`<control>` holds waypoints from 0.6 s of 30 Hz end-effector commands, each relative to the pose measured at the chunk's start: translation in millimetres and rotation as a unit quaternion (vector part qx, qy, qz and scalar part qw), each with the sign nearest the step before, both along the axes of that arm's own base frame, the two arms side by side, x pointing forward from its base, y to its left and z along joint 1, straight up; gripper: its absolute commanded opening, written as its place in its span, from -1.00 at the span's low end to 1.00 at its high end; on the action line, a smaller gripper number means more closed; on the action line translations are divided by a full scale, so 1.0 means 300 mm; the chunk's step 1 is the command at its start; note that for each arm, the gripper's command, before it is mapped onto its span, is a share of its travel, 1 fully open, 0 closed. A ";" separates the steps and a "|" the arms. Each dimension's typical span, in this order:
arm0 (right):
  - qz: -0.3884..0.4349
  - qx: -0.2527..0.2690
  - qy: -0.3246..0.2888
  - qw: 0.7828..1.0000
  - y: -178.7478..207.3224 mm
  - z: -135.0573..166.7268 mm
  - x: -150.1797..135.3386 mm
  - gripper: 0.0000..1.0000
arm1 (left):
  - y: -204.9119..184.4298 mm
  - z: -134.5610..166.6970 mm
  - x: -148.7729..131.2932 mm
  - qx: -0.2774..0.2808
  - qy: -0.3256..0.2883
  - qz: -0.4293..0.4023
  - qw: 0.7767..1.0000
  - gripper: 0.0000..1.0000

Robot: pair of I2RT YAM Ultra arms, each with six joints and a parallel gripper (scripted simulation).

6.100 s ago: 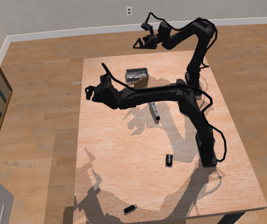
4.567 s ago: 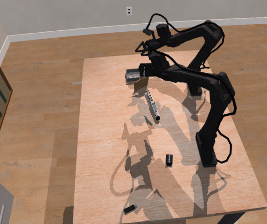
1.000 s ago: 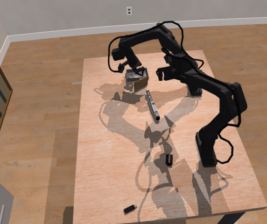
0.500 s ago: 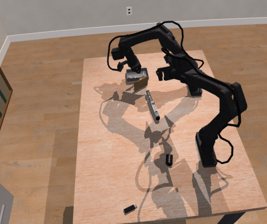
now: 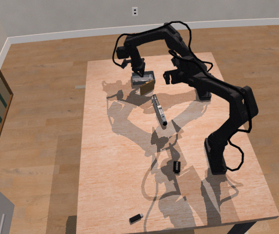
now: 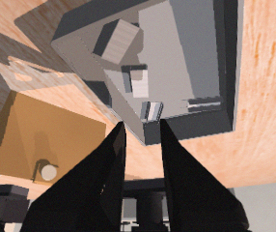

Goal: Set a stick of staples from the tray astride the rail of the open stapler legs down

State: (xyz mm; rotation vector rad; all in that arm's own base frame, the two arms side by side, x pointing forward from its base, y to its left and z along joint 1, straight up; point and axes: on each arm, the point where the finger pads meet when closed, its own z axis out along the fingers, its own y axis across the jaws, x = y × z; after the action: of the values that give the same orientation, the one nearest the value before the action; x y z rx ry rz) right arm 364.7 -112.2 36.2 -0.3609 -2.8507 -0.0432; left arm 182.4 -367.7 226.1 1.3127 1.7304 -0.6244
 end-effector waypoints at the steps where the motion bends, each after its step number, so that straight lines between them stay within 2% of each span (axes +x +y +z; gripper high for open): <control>1: -0.027 -0.001 -0.011 1.000 -0.012 -0.013 0.030 -0.47 | 0.000 0.066 -0.004 -0.025 -0.012 0.002 1.000 1.00; 8: -0.024 -0.001 -0.012 1.000 -0.004 -0.011 0.033 -0.47 | 0.000 0.066 -0.004 -0.025 -0.012 0.002 1.000 1.00; 18: -0.025 0.003 -0.007 1.000 0.019 -0.083 0.037 -0.47 | 0.000 0.066 -0.004 -0.025 -0.012 0.002 1.000 1.00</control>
State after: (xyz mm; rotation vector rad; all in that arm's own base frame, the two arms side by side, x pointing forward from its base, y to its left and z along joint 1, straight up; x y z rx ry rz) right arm 371.4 -110.9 22.5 -0.4228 -2.8492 -0.0545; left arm 182.4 -367.7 226.1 1.3127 1.7304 -0.6244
